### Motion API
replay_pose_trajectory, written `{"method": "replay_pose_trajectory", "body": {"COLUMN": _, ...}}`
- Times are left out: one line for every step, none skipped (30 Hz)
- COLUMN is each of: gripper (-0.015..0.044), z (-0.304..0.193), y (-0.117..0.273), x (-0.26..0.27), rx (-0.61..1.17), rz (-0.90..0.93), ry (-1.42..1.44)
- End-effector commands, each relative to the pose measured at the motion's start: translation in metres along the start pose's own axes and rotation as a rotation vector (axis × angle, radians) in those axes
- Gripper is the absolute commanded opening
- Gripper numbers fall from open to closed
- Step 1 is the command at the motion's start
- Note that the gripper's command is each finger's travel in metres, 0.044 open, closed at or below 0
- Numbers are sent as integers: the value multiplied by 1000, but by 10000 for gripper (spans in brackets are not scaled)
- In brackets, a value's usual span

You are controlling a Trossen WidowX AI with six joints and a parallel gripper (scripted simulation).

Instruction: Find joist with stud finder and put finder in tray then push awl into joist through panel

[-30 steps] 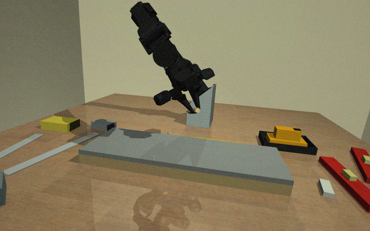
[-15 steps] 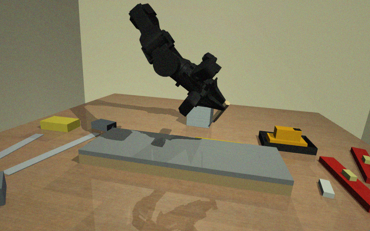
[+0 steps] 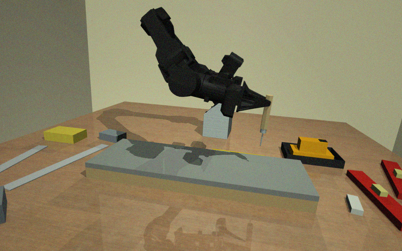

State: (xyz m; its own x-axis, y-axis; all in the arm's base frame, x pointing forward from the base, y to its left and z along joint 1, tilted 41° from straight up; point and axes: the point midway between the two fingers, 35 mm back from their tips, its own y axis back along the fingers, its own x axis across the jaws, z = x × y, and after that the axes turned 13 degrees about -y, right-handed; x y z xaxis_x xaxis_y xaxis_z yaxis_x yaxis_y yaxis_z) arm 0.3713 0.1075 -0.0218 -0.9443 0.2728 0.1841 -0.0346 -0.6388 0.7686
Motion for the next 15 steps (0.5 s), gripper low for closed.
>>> {"method": "replay_pose_trajectory", "body": {"gripper": 0, "z": 4, "y": -4, "x": -2, "rx": -46, "rz": 13, "ry": 50}}
{"method": "replay_pose_trajectory", "body": {"gripper": 0, "z": 4, "y": -4, "x": -2, "rx": -46, "rz": 13, "ry": 50}}
{"method": "replay_pose_trajectory", "body": {"gripper": 0, "z": 4, "y": -4, "x": -2, "rx": -46, "rz": 13, "ry": 50}}
{"method": "replay_pose_trajectory", "body": {"gripper": 0, "z": 4, "y": -4, "x": -2, "rx": -46, "rz": 13, "ry": 50}}
{"method": "replay_pose_trajectory", "body": {"gripper": 0, "z": 4, "y": -4, "x": -2, "rx": -46, "rz": 13, "ry": 50}}
{"method": "replay_pose_trajectory", "body": {"gripper": 0, "z": 4, "y": -4, "x": -2, "rx": -46, "rz": 13, "ry": 50}}
{"method": "replay_pose_trajectory", "body": {"gripper": 0, "z": 4, "y": -4, "x": -2, "rx": -46, "rz": 13, "ry": 50}}
{"method": "replay_pose_trajectory", "body": {"gripper": 0, "z": 4, "y": -4, "x": -2, "rx": -45, "rz": 13, "ry": 50}}
{"method": "replay_pose_trajectory", "body": {"gripper": 0, "z": 3, "y": -4, "x": -2, "rx": -45, "rz": 13, "ry": 50}}
{"method": "replay_pose_trajectory", "body": {"gripper": 0, "z": 3, "y": -4, "x": -3, "rx": -45, "rz": 13, "ry": 50}}
{"method": "replay_pose_trajectory", "body": {"gripper": 0, "z": 2, "y": -4, "x": -3, "rx": -45, "rz": 13, "ry": 50}}
{"method": "replay_pose_trajectory", "body": {"gripper": 0, "z": 1, "y": -4, "x": -3, "rx": -45, "rz": 13, "ry": 50}}
{"method": "replay_pose_trajectory", "body": {"gripper": 0, "z": 0, "y": -4, "x": -4, "rx": -45, "rz": 12, "ry": 50}}
{"method": "replay_pose_trajectory", "body": {"gripper": 0, "z": -2, "y": -5, "x": -4, "rx": -45, "rz": 12, "ry": 50}}
{"method": "replay_pose_trajectory", "body": {"gripper": 0, "z": -3, "y": -5, "x": -4, "rx": -45, "rz": 12, "ry": 50}}
